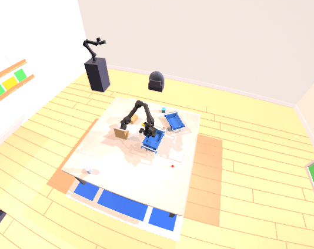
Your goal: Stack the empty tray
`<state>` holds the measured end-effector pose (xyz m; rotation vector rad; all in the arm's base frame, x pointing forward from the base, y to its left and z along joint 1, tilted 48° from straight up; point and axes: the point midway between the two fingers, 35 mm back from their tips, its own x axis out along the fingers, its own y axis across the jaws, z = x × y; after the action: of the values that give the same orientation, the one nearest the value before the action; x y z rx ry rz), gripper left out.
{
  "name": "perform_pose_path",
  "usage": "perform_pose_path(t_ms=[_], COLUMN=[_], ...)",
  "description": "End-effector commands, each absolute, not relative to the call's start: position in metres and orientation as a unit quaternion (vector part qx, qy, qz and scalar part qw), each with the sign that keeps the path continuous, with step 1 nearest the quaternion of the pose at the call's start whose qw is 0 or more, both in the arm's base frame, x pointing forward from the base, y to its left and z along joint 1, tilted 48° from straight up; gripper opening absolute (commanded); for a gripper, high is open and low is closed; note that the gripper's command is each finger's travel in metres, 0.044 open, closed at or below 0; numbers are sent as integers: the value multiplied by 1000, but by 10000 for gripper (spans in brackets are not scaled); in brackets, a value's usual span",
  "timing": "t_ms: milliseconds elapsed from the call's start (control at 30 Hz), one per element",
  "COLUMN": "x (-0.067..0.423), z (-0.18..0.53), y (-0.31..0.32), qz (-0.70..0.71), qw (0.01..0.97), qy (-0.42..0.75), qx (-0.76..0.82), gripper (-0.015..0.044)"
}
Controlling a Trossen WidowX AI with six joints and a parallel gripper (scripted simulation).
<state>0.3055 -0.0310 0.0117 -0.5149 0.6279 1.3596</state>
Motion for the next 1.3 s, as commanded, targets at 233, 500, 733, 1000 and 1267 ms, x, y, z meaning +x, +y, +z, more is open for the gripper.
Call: perform_pose_path(t_ms=[233,500,733,1000,1267], x=[302,301,301,301,301], z=[6,4,4,4,4], y=[-23,-20,-20,-20,-20], qz=[616,616,616,616,616], qw=[698,698,698,698,698], qy=[286,286,286,286,286], qx=[-227,-227,-227,-227,-227], gripper=[0,0,0,0,73])
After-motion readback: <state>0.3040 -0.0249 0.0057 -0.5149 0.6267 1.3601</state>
